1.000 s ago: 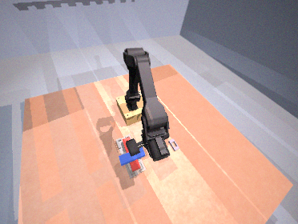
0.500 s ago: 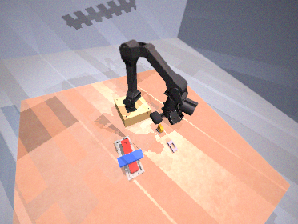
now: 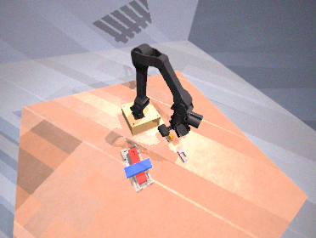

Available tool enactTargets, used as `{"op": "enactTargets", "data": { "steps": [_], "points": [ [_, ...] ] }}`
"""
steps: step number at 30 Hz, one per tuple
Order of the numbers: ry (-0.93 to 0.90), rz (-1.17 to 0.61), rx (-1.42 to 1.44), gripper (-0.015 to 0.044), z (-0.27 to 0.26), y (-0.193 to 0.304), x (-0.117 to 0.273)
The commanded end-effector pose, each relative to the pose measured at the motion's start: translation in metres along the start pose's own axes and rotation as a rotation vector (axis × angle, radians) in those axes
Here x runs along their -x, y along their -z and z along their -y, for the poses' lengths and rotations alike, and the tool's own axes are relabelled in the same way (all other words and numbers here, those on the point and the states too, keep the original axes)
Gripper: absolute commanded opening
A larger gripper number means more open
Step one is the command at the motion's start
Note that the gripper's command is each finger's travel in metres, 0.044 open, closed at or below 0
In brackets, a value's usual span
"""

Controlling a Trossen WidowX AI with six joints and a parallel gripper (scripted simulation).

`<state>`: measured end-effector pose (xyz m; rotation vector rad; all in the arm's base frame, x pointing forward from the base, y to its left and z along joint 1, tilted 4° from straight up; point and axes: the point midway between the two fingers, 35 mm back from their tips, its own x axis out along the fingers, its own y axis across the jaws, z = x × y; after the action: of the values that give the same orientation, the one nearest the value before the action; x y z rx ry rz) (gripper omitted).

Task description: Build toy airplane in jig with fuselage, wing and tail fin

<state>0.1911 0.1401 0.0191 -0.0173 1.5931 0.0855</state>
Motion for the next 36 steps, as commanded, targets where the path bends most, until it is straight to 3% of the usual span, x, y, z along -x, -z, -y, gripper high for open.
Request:
{"op": "enactTargets", "data": {
  "steps": [1,36],
  "points": [
    [0.002,-0.013,-0.007,0.0440,0.001,0.002,-0.010],
    [0.002,-0.013,-0.007,0.0440,0.001,0.004,-0.062]
  ]
}}
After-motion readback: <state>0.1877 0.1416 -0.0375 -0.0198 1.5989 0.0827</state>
